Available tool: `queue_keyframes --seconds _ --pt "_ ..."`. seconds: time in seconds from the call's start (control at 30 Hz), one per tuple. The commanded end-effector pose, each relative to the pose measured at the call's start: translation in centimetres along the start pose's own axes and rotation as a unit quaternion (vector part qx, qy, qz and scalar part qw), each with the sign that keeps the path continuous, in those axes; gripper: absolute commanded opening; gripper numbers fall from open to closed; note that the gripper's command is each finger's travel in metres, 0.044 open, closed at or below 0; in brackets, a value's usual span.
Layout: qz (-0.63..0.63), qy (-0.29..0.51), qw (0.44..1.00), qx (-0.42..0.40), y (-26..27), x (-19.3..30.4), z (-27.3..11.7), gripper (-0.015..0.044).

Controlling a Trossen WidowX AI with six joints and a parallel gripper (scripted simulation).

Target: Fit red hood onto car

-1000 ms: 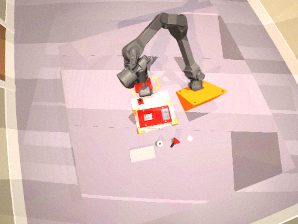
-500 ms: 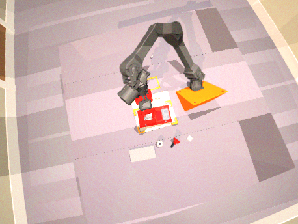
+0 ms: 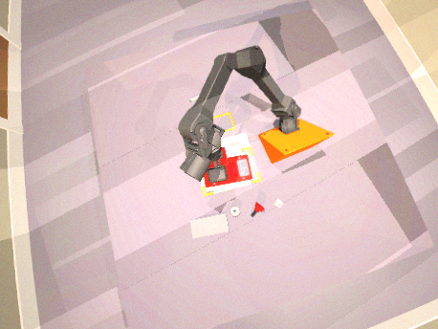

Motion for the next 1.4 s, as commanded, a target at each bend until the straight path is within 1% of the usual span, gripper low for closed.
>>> queue_keyframes --seconds 0.0,0.13,0.4,0.8,1.37 --pt "0.008 -0.001 1.0 -0.003 2.0 0.3 0.0 0.0" --pt "0.015 -0.001 1.0 -0.003 3.4 0.7 0.0 0.0" --pt "0.015 -0.001 1.0 -0.003 3.5 0.7 0.4 0.0" --pt "0.015 -0.001 1.0 -0.002 4.0 0.9 5.0 0.0" --pt "0.015 -0.001 1.0 -0.002 3.9 0.8 5.1 0.0"
Point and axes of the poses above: the point midway between the two fingers, 35 mm back from their tips, its own z axis out along the fingers, its own y axis across the jaws, x = y × z, the point moved 2 cm from there along -z, back along the fingers, and after that the axes turned 7 degrees about z, right-handed, at the moved point
